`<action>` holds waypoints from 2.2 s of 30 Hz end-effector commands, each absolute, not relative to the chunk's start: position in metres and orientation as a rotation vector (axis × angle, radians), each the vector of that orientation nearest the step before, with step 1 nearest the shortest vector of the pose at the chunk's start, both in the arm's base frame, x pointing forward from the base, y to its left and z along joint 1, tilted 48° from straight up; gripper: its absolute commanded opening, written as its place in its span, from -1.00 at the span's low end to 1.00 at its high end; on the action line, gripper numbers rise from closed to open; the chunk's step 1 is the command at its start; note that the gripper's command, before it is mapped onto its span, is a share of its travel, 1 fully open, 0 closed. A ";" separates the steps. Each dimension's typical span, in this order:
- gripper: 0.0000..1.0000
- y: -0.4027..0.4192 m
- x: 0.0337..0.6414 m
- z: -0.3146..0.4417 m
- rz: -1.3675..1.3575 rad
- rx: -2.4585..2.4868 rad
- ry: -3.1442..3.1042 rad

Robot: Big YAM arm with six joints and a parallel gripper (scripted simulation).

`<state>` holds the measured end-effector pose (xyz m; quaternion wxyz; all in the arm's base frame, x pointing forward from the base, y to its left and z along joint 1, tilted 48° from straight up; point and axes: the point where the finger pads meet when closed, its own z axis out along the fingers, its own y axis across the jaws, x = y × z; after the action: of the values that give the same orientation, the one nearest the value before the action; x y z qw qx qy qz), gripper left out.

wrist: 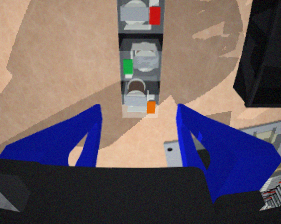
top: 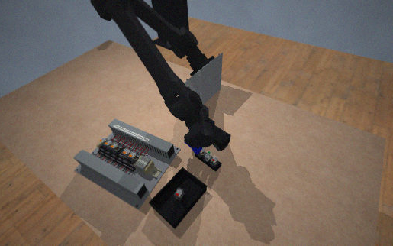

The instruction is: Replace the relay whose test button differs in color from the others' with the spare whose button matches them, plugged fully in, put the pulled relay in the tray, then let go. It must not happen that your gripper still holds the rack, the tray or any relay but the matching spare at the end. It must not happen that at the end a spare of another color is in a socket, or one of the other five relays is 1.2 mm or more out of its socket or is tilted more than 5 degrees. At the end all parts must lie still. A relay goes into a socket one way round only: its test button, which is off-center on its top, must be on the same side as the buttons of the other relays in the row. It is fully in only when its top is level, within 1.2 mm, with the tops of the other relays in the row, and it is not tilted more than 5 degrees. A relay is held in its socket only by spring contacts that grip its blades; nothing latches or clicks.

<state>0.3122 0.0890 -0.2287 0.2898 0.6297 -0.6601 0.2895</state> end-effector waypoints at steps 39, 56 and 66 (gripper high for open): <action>0.17 0.107 0.332 -0.224 0.801 1.710 -1.810; 0.17 0.080 0.318 -0.240 0.776 1.686 -1.775; 0.17 0.070 0.316 -0.248 0.772 1.684 -1.768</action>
<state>0.3167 0.0756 -0.2420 0.2852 0.6285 -0.6626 0.2909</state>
